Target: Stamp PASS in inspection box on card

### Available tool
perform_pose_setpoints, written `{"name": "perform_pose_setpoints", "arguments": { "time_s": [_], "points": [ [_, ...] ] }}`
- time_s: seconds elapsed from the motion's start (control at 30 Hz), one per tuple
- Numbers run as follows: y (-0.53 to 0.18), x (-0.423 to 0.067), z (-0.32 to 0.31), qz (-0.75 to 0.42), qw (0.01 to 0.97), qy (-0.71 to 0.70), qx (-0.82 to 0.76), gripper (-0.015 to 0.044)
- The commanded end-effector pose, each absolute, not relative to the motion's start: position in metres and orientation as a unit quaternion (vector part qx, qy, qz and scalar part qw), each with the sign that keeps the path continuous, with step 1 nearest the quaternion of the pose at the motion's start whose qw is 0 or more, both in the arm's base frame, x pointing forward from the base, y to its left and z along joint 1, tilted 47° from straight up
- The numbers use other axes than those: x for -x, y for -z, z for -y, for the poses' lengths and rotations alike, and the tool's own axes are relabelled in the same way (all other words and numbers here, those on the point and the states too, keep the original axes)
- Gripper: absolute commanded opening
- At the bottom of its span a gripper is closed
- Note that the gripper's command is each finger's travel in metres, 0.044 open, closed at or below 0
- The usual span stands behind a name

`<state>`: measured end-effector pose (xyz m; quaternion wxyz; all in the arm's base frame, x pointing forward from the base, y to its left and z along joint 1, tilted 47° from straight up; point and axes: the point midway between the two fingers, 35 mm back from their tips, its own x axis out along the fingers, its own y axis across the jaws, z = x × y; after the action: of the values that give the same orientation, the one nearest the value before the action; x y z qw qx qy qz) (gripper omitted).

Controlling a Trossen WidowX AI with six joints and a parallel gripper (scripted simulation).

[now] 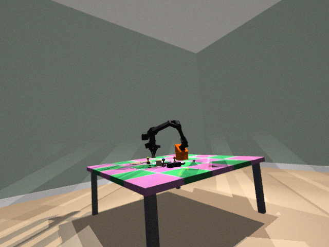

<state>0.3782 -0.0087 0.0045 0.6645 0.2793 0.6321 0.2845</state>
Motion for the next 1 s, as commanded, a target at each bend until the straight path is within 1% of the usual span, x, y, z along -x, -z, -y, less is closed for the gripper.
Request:
{"name": "perform_pose_setpoints", "arguments": {
  "time_s": [0.0,0.2,0.97],
  "points": [
    [-0.007,-0.379,0.012,-0.631,0.667,-0.284,-0.277,0.0],
    [-0.011,-0.374,0.011,-0.631,0.667,-0.284,-0.277,0.0],
    [-0.045,-0.294,-0.022,-0.632,0.665,-0.284,-0.279,0.0]
  ]
}}
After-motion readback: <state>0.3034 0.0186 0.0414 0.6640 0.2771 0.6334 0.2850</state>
